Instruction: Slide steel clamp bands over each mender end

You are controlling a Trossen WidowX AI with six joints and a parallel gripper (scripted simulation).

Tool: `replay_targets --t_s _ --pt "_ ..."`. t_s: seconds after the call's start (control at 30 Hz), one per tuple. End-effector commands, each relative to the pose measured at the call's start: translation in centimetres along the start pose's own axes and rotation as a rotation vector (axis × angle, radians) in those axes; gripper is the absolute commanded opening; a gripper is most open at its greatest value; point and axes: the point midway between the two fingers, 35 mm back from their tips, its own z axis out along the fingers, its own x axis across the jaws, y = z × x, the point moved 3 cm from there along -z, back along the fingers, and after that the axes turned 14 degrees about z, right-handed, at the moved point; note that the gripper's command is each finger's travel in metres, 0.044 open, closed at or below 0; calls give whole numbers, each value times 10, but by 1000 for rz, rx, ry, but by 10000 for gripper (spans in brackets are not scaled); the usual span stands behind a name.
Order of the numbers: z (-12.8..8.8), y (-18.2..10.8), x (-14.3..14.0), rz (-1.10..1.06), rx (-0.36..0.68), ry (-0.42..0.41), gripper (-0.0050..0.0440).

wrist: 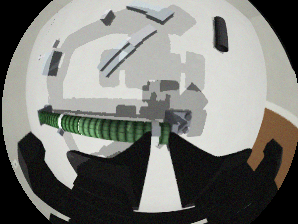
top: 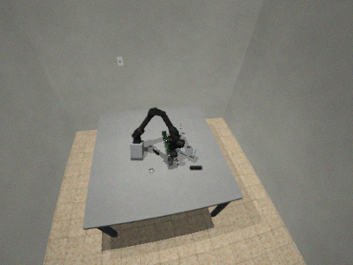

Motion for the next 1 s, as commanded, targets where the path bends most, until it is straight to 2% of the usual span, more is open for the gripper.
replay_targets --t_s 0.0,0.23,0.7,0.97 --pt "14 -5 0 10 21 11 90" --pt "24 -6 1 10 21 11 90" --pt "24 -6 1 10 21 11 90" --pt "22 -4 1 4 15 6 50"
